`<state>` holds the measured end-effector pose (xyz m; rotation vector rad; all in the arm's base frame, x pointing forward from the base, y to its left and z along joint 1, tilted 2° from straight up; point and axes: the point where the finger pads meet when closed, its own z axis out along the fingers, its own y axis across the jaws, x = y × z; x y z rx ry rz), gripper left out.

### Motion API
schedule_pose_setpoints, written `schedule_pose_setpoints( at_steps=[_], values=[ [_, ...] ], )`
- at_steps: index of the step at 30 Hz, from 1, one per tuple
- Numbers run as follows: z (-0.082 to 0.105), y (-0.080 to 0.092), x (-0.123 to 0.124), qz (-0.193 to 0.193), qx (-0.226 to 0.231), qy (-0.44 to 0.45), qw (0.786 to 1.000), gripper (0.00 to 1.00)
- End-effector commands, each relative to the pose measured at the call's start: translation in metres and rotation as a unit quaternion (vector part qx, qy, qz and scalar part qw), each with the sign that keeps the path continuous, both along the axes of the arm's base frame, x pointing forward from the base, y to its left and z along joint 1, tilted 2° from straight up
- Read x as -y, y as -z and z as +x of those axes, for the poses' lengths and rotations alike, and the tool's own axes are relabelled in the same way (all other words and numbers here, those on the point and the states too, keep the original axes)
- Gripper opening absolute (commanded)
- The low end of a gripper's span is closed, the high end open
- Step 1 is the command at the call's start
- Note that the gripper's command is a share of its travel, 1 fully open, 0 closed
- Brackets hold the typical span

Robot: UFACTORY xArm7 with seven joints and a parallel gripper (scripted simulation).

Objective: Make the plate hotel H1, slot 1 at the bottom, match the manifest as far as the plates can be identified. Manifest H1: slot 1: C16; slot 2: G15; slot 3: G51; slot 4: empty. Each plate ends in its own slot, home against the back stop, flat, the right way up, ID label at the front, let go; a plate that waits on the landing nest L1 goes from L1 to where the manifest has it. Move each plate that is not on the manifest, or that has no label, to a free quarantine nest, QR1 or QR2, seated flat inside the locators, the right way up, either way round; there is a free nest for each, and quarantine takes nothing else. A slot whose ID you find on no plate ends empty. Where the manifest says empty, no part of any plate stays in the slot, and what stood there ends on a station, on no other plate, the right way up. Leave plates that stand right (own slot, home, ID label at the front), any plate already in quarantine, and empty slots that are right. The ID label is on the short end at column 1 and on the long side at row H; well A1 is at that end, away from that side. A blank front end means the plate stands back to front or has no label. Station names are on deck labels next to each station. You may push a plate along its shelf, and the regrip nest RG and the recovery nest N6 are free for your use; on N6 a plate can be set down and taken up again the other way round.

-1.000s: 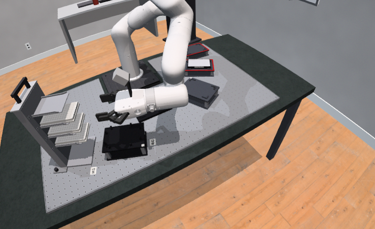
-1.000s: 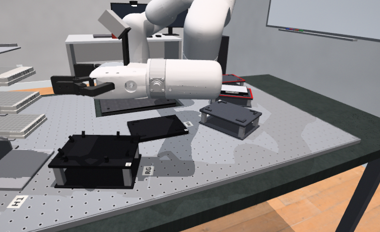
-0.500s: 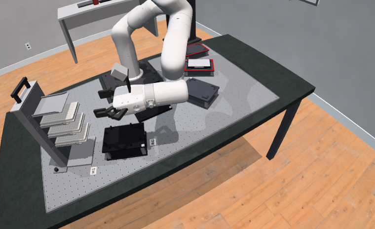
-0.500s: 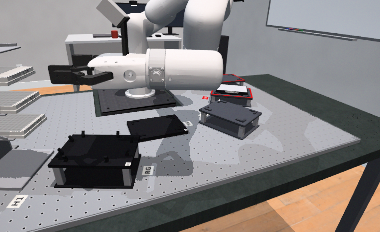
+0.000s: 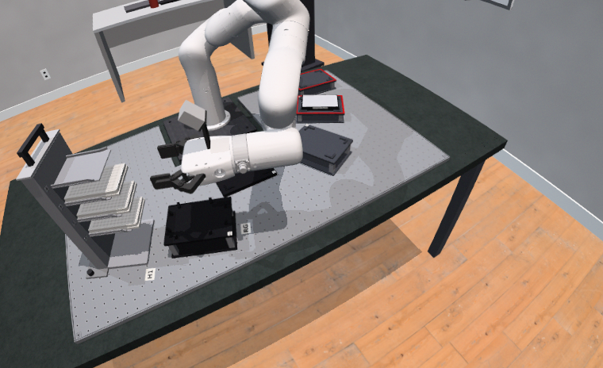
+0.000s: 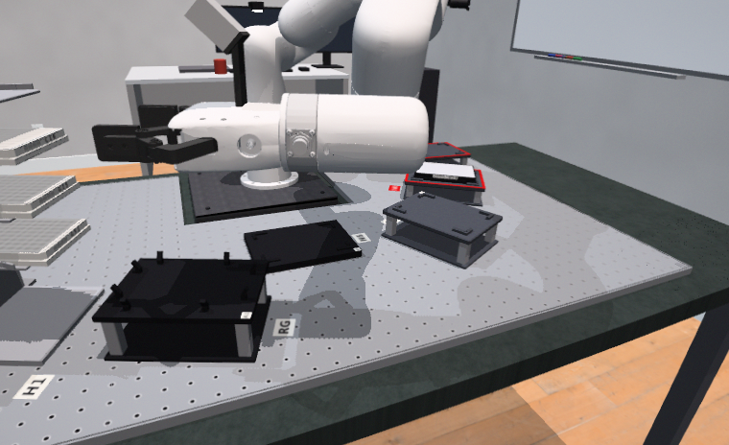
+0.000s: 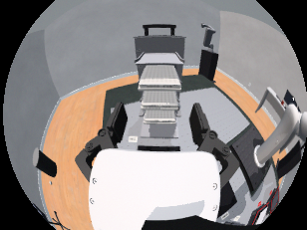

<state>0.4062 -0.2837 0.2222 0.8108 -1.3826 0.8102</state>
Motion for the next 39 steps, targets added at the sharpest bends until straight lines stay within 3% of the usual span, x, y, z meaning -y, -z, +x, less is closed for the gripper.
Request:
schedule_pose_setpoints(
  at_steps=[1,39],
  values=[
    [-0.002,-0.002,0.005,-0.001,0.002,0.0,1.0,1.0],
    [-0.031,-0.003,0.054,-0.001,0.002,0.0,1.0,1.0]
  ],
)
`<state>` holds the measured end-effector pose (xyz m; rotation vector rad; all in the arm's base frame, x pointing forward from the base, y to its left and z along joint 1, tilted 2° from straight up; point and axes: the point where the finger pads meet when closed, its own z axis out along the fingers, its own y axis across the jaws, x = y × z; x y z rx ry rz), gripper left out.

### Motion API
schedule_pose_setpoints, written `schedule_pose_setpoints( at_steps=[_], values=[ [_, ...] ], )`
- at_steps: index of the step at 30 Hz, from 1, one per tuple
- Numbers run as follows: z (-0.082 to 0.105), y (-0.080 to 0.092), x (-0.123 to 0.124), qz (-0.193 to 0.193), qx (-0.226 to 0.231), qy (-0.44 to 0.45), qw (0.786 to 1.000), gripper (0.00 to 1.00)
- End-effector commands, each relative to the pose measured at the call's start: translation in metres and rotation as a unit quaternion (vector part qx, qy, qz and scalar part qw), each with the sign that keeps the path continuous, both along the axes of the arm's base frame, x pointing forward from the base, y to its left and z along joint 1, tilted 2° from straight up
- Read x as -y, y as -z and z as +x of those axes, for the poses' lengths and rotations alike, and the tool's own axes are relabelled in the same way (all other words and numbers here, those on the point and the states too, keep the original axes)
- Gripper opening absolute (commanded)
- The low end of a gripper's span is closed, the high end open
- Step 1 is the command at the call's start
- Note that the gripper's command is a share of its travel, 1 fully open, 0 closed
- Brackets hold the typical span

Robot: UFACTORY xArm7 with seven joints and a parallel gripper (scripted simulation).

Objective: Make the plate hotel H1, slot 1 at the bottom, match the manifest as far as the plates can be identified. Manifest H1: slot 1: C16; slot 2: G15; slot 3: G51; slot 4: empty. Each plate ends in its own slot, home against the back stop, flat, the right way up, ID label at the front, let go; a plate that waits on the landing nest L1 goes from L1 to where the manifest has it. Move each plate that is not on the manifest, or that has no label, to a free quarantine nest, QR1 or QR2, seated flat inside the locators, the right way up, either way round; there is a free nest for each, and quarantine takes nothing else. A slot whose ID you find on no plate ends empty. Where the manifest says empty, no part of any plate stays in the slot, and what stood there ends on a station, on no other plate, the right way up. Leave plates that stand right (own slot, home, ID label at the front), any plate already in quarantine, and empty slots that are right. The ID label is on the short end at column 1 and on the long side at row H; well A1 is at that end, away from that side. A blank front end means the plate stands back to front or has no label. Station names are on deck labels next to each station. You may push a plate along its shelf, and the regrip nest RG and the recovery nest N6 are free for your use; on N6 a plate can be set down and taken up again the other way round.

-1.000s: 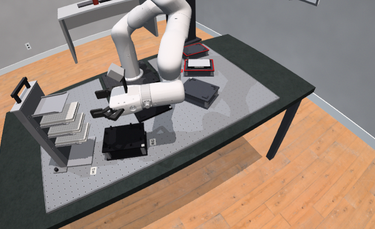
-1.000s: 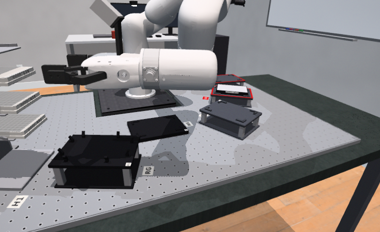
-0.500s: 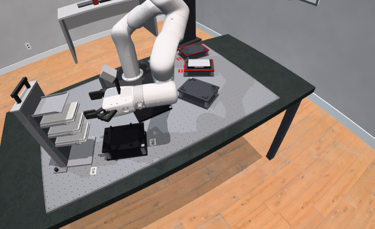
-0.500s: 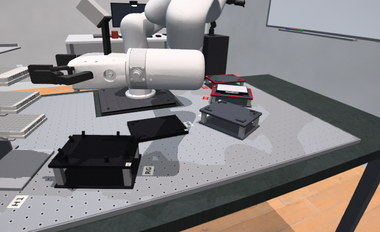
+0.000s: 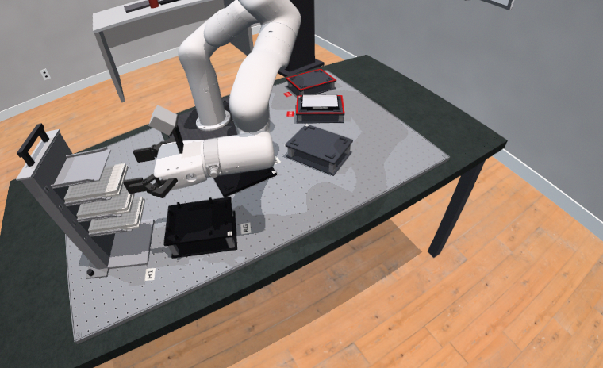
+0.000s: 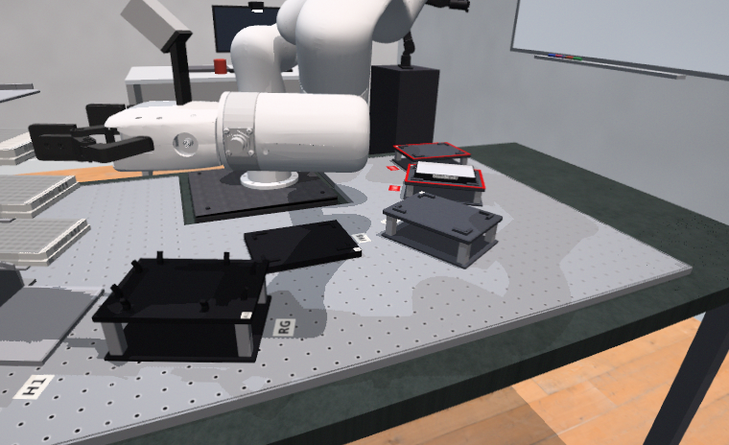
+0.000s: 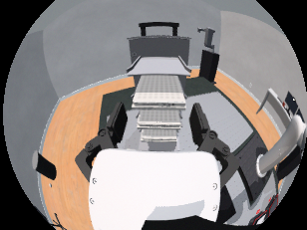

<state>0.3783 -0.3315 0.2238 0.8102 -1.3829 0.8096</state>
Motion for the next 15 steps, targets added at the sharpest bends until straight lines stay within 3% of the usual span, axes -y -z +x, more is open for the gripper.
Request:
schedule_pose_setpoints(
  at_steps=[1,15],
  values=[
    [-0.0027,-0.0018,0.0058,-0.001,0.002,0.0,1.0,1.0],
    [-0.0069,-0.002,0.013,-0.001,0.002,0.0,1.0,1.0]
  ],
)
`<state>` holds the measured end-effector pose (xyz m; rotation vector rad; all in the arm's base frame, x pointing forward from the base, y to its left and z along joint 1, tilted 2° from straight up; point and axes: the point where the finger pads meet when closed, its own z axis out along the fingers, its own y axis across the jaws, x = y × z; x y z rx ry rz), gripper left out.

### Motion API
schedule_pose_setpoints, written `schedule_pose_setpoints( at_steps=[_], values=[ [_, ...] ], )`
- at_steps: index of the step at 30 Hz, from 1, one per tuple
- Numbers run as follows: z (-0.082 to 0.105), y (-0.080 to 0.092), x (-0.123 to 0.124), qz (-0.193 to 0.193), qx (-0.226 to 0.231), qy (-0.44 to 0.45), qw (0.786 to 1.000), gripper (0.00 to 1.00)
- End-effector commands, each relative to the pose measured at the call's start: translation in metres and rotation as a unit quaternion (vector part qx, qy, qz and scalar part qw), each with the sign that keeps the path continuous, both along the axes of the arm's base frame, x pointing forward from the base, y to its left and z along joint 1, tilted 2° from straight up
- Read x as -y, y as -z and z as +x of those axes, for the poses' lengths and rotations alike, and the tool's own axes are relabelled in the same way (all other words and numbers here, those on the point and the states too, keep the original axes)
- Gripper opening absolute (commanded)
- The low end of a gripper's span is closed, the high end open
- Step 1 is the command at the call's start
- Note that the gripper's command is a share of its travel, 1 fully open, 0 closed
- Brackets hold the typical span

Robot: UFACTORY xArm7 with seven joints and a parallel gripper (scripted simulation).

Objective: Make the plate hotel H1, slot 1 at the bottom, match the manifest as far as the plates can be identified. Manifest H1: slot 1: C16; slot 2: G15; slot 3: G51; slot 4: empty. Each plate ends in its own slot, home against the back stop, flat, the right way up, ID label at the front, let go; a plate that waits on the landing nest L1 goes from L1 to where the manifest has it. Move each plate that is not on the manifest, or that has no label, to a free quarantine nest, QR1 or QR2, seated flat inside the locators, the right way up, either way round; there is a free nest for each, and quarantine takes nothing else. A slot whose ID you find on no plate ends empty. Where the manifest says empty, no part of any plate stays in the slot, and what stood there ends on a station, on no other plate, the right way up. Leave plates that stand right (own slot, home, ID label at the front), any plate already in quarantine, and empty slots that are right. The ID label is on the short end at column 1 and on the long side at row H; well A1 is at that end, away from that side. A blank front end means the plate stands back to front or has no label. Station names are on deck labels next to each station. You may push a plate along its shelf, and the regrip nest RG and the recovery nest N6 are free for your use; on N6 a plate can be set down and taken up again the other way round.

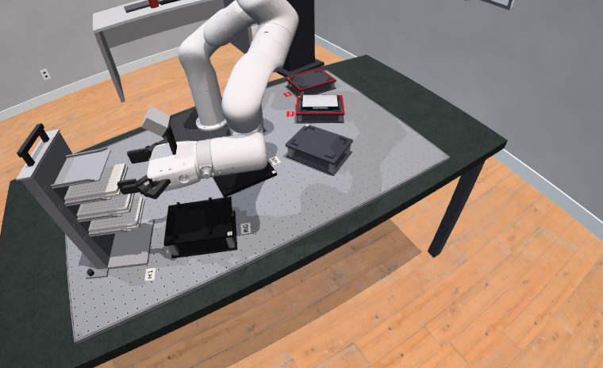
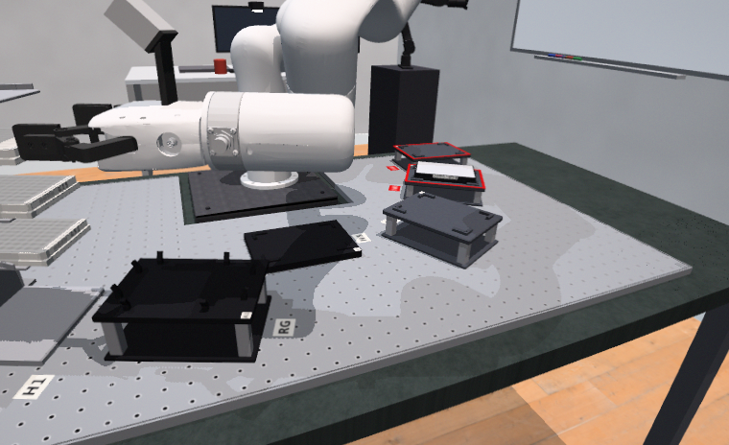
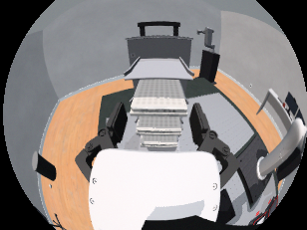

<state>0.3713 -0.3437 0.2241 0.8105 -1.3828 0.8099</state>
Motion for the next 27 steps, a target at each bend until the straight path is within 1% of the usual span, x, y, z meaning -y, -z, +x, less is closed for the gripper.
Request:
schedule_pose_setpoints(
  at_steps=[1,27],
  values=[
    [0.0,-0.002,0.001,-0.001,0.002,0.0,1.0,1.0],
    [-0.007,-0.002,0.013,-0.001,0.002,0.0,1.0,1.0]
  ],
)
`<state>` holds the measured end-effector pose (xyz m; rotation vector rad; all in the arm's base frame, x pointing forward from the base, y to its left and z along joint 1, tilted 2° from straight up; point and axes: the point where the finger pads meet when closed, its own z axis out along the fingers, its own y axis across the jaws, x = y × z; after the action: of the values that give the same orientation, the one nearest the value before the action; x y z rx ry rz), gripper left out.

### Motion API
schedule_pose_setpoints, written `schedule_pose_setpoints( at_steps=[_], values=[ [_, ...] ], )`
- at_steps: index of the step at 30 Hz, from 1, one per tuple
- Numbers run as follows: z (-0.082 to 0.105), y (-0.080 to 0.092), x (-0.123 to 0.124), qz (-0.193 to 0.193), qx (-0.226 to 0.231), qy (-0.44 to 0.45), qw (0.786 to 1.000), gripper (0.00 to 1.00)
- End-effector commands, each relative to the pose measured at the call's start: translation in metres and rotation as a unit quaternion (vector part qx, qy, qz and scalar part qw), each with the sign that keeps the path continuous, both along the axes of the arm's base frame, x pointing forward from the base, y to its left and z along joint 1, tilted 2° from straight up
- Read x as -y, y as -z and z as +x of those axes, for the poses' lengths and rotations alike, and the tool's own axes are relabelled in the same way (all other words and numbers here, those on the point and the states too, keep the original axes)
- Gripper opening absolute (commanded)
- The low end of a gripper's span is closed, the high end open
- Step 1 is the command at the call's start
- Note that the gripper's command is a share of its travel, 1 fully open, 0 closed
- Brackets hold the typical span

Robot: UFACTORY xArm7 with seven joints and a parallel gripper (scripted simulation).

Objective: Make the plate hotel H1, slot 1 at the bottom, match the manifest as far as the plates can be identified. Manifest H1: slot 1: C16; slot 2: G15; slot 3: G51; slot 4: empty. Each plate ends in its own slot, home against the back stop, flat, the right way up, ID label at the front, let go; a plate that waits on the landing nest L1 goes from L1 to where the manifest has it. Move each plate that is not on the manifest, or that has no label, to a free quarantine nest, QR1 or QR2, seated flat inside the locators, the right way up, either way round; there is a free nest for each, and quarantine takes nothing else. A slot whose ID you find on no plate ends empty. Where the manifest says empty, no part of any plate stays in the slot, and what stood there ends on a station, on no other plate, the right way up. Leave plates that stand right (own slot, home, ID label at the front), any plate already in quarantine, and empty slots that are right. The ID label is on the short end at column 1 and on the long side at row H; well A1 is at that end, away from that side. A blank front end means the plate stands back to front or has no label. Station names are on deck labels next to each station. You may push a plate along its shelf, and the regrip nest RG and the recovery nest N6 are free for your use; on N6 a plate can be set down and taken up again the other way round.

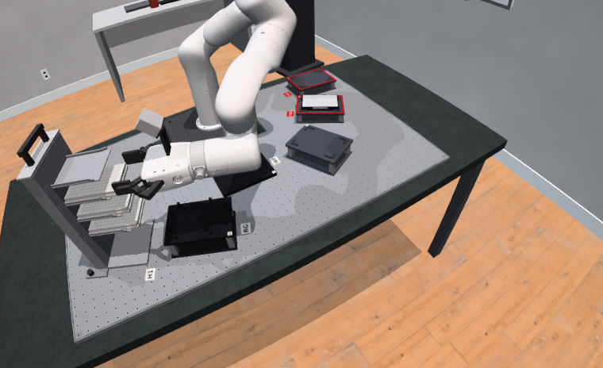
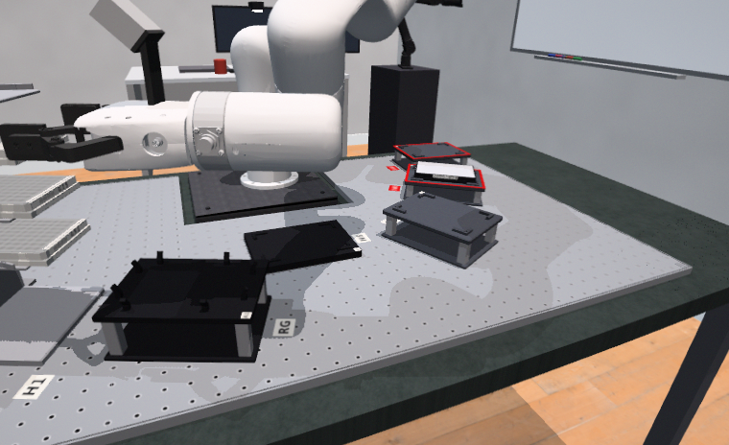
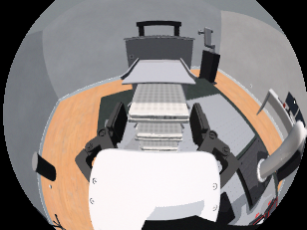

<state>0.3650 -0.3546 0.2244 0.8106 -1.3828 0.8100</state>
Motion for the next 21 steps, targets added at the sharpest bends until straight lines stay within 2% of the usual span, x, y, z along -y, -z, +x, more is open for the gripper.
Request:
schedule_pose_setpoints(
  at_steps=[1,21],
  values=[
    [-0.001,-0.002,0.003,-0.001,0.002,0.0,1.0,1.0],
    [-0.007,-0.002,0.013,-0.001,0.002,0.0,1.0,1.0]
  ],
)
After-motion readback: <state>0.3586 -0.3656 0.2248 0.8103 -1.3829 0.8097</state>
